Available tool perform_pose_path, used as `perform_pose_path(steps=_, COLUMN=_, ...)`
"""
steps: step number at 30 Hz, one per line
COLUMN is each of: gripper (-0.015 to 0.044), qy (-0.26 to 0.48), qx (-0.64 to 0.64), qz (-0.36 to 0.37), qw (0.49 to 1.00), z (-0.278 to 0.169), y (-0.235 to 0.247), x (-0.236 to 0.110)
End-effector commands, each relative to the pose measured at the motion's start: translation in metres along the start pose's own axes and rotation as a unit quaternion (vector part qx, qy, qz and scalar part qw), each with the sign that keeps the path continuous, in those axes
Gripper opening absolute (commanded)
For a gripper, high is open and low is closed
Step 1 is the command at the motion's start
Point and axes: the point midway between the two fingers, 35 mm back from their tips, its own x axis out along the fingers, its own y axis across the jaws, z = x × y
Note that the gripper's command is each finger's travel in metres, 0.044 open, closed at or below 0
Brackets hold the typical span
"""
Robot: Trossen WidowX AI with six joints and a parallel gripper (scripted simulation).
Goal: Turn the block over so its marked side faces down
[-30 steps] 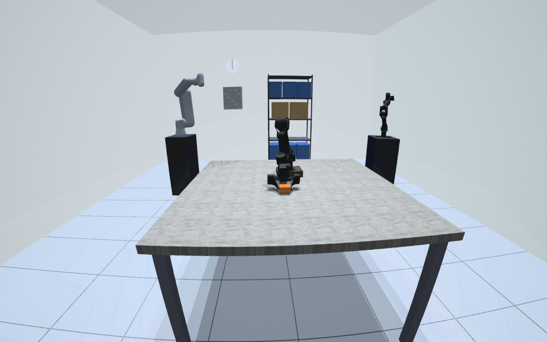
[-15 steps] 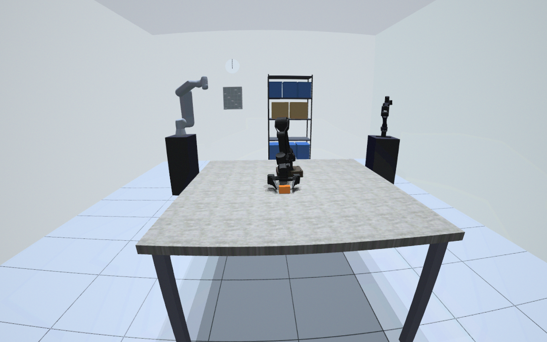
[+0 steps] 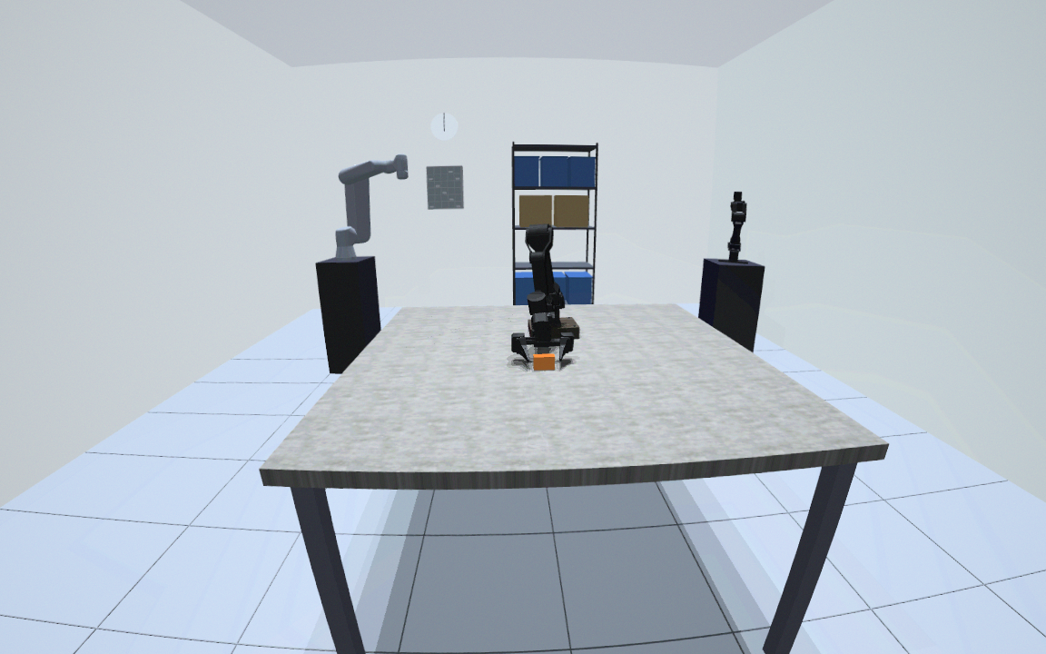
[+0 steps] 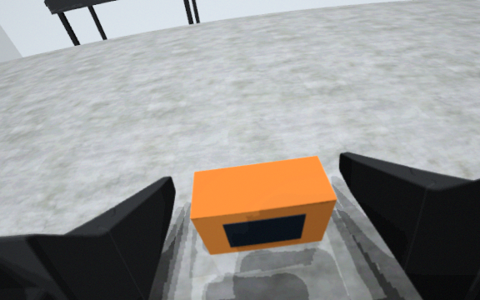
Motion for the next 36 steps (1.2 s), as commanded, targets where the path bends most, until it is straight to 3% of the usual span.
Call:
perform_pose_path(steps=1, gripper=0.044, qy=-0.001, qx=0.002, qz=0.002, qw=1.0, z=0.0, y=0.001, x=0.0)
perform_pose_path(steps=16, gripper=0.044, qy=0.002, qx=0.002, qz=0.002, qw=1.0, z=0.0, y=0.0, x=0.001)
perform_pose_path(steps=25, gripper=0.044, qy=0.14, qx=0.01, qz=0.001, qw=0.99, z=0.016, y=-0.006, x=0.019)
perform_pose_path(steps=30, gripper=0.044, qy=0.225, qx=0.007, qz=0.001, qw=0.974, z=0.039, y=-0.005, x=-0.002)
perform_pose_path(steps=36, gripper=0.044, qy=0.268, qx=0.0, qz=-0.001, qw=0.964, z=0.063, y=-0.003, x=-0.029)
